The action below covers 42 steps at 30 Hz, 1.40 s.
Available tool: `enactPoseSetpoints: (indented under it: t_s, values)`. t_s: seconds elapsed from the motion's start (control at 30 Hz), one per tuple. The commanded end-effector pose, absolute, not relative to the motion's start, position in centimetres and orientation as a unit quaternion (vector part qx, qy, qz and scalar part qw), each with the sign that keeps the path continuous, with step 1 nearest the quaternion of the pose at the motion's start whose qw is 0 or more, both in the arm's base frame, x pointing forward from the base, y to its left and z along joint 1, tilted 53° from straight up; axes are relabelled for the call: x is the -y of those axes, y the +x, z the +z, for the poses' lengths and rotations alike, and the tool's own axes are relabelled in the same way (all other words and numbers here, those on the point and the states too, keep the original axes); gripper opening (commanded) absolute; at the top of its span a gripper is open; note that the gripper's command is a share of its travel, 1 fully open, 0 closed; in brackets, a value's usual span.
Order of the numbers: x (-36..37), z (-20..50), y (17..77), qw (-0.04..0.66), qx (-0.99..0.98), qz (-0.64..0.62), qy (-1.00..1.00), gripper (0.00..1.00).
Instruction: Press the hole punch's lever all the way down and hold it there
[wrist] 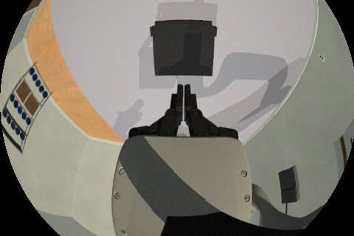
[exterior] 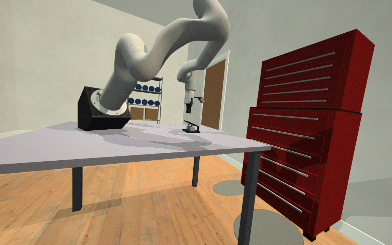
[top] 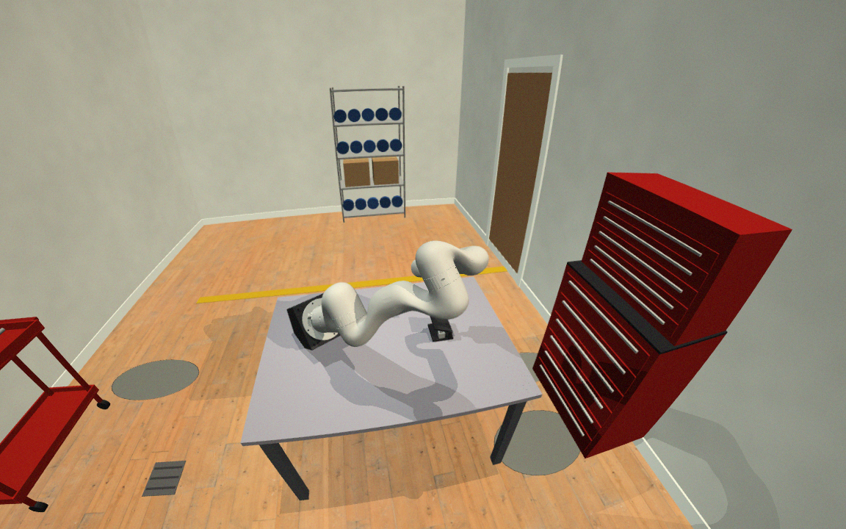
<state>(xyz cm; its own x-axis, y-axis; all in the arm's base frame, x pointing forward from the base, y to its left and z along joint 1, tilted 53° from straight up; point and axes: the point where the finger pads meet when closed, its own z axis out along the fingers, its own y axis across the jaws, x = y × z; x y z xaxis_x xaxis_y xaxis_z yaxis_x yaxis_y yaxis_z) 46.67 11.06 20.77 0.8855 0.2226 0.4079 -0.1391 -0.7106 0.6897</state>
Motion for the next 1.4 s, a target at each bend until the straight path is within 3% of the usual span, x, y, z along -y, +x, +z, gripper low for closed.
enactPoseSetpoints:
  t_s: [0.0, 1.37]
  values:
    - [-10.9, 20.6, 46.8, 0.379, -0.023, 0.239, 0.894, 0.00]
    - [-7.4, 17.4, 49.3, 0.379, -0.023, 0.239, 0.894, 0.00]
